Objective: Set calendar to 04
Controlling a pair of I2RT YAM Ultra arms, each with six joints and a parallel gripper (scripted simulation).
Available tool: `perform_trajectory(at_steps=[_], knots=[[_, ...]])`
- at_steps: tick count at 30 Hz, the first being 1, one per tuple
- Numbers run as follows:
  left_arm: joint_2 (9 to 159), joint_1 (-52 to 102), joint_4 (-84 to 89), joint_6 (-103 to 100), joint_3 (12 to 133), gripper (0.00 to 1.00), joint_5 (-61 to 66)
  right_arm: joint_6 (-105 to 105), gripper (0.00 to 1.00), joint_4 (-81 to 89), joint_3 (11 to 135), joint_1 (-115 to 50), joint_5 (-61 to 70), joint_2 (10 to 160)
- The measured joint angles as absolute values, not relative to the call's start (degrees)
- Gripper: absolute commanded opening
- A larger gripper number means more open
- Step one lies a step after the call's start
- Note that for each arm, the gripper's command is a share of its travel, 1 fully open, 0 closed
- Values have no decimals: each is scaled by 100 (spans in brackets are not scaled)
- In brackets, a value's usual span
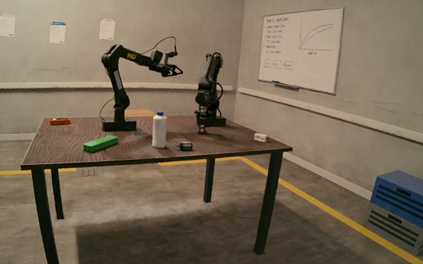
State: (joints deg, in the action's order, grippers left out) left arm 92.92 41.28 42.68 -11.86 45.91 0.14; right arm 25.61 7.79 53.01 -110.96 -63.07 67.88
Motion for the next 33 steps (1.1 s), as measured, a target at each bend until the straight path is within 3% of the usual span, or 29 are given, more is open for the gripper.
perform_trajectory(at_steps=[5, 7, 8, 11, 13, 14, 33], knots=[[9292, 4128, 4268, -1186, 4591, 26, 14, 2561, 100, 779, 5301, -11096, -6307, 6788], [9292, 4128, 4268, -1186, 4591, 3, 14, 2561, 100, 779, 5301, -11096, -6307, 6788], [9292, 4128, 4268, -1186, 4591, 0, 14, 2561, 100, 779, 5301, -11096, -6307, 6788], [9292, 4128, 4268, -1210, 4591, 0, 14, 2561, 100, 779, 5301, -11096, -6307, 6788], [9292, 4128, 4268, -1219, 4591, 23, 14, 2561, 100, 779, 5301, -11096, -6307, 6788], [9292, 4128, 4268, -1219, 4591, 26, 14, 2561, 100, 779, 5301, -11096, -6307, 6788], [8858, 4128, 5511, -1221, 5229, 26, 14, 2534, 100, 624, 5301, -11052, -6086, 6788]])
